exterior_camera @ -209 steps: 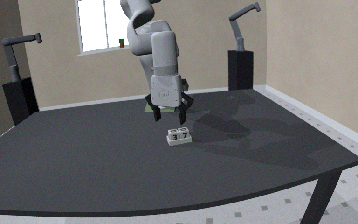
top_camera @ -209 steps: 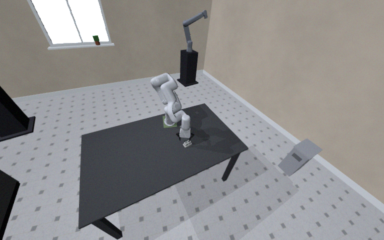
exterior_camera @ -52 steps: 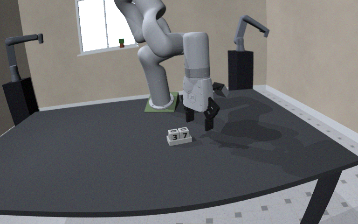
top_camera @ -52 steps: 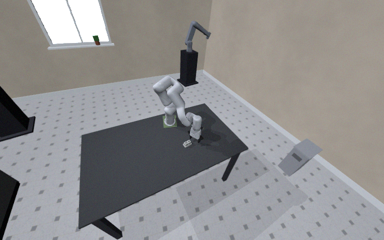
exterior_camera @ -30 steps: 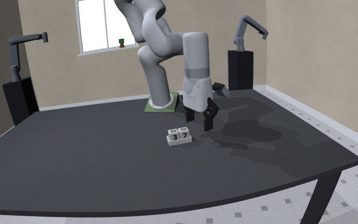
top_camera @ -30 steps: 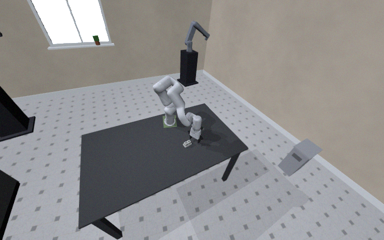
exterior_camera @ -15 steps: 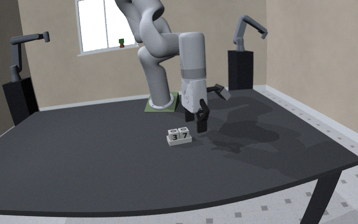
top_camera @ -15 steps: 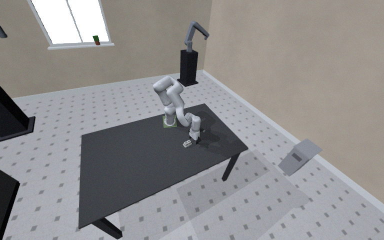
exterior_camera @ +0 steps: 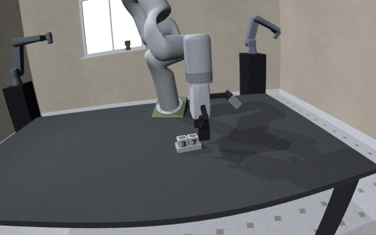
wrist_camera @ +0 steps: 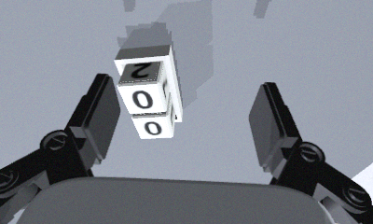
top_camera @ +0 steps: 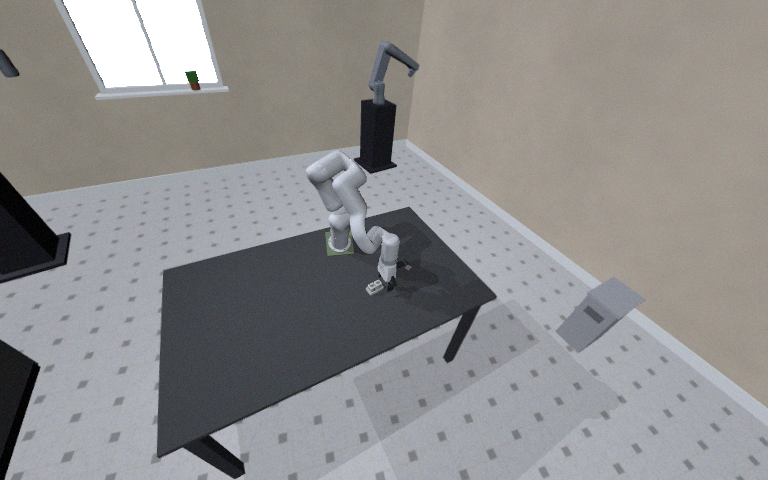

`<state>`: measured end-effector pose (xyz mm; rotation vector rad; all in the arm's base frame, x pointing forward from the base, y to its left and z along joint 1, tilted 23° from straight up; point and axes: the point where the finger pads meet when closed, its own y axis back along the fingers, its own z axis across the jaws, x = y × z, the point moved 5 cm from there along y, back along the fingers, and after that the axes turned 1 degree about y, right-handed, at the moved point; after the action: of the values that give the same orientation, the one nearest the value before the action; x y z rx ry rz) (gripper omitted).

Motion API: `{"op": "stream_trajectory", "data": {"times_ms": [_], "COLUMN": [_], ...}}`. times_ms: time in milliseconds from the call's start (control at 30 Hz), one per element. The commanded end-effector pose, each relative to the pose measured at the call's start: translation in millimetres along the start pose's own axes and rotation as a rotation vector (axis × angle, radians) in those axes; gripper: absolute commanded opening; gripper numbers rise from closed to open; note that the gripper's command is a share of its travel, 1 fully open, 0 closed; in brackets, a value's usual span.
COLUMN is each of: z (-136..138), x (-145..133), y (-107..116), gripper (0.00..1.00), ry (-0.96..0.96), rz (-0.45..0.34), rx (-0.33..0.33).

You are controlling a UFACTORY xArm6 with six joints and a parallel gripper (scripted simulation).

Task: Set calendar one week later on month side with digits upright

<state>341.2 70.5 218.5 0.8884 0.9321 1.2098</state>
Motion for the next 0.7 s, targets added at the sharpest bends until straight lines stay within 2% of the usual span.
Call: {"op": "stream_trajectory", "data": {"times_ms": [0,133,233,467,667], "z": [2,2,5,5,6], "x": [-2,-4,-12,-14,-17], "y": [1,1,1,1,1], "gripper": [1.0,1.0,1.0,1.0,1.0], "ry": [-0.116,-0.236,-0.247,-0.3,-0.499], "rz": [0.0,0.0,0.0,0.0,0.001], "rx": [-0.004,-0.004,-0.004,-0.004,-0.004]}}
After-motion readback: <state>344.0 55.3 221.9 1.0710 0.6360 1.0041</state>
